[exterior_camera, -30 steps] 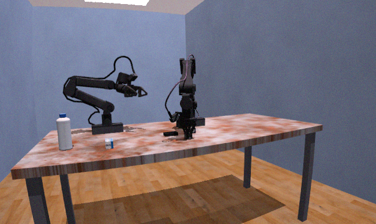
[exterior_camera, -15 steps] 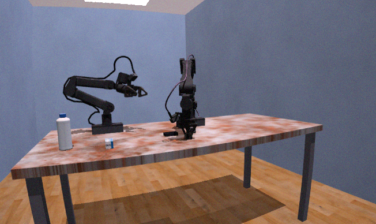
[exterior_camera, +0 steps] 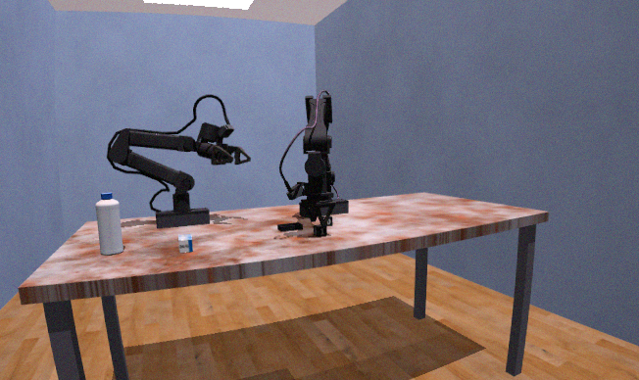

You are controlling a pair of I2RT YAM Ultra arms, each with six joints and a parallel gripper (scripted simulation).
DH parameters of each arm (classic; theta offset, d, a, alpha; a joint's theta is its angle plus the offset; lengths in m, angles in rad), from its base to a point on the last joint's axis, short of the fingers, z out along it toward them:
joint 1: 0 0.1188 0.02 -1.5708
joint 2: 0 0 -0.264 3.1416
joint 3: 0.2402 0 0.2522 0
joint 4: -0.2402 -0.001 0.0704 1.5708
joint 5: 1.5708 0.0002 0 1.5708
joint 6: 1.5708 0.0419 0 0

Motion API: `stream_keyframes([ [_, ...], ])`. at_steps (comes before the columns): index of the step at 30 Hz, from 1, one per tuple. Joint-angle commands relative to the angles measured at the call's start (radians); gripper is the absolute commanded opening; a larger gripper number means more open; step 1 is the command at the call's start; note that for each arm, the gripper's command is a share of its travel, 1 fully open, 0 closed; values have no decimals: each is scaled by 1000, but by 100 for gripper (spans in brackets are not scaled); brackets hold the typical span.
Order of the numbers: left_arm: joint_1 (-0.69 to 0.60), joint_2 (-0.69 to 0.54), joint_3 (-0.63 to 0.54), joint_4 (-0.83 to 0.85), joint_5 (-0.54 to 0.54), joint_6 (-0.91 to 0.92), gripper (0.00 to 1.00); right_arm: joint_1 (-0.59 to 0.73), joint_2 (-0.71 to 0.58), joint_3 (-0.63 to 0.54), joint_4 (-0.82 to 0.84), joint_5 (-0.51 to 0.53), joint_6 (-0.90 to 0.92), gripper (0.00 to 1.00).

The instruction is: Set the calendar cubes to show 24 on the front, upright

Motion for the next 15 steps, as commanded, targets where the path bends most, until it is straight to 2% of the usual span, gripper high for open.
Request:
stream_keyframes([
  [1, -10, -47, 51, -45, 8, -7, 90, 10, 14, 31, 4, 17, 8, 100],
  [2, -10, -47, 51, -45, 8, -7, 90, 10, 14, 31, 4, 17, 8, 100],
  [3, -10, -54, 65, -65, 8, -6, 100, 10, 14, 31, 4, 17, 8, 100],
  [8, -2, -87, 132, -163, 8, -2, 100, 10, 14, 31, 4, 17, 8, 100],
  [15, 14, -22, 155, -185, 7, 15, 100, 10, 14, 31, 4, 17, 8, 100],
])
